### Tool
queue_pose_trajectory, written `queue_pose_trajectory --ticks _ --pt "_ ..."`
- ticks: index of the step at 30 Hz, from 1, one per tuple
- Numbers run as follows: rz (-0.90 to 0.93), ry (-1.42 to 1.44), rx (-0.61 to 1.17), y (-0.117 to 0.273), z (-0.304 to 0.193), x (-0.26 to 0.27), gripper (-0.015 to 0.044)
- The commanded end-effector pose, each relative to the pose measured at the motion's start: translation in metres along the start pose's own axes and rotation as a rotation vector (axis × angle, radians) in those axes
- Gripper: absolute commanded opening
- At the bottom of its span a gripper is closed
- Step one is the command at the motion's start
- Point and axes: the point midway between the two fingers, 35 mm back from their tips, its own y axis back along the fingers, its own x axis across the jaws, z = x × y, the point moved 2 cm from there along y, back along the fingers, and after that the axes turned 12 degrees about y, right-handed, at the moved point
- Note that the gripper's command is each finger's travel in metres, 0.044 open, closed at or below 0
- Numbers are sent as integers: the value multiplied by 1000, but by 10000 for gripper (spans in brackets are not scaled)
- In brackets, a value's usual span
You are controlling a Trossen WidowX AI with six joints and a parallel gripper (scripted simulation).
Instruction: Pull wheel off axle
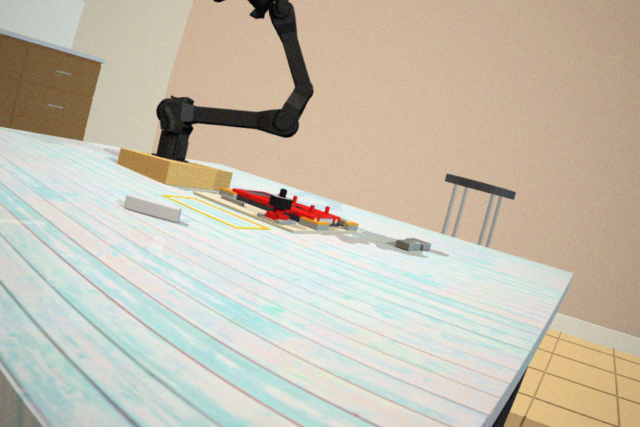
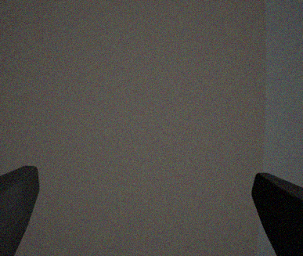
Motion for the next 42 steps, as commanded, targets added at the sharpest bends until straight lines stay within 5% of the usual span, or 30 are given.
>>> queue_pose_trajectory --ticks 1,4,20,31,42 --pt "3 -12 -3 0 -1 0 374" --pt "47 -175 -38 -7 -15 -2 300" --pt "614 -1126 -138 -92 -43 48 300" --pt "1174 -1482 32 -131 25 120 300" --pt "1627 -1492 343 -108 123 187 300"
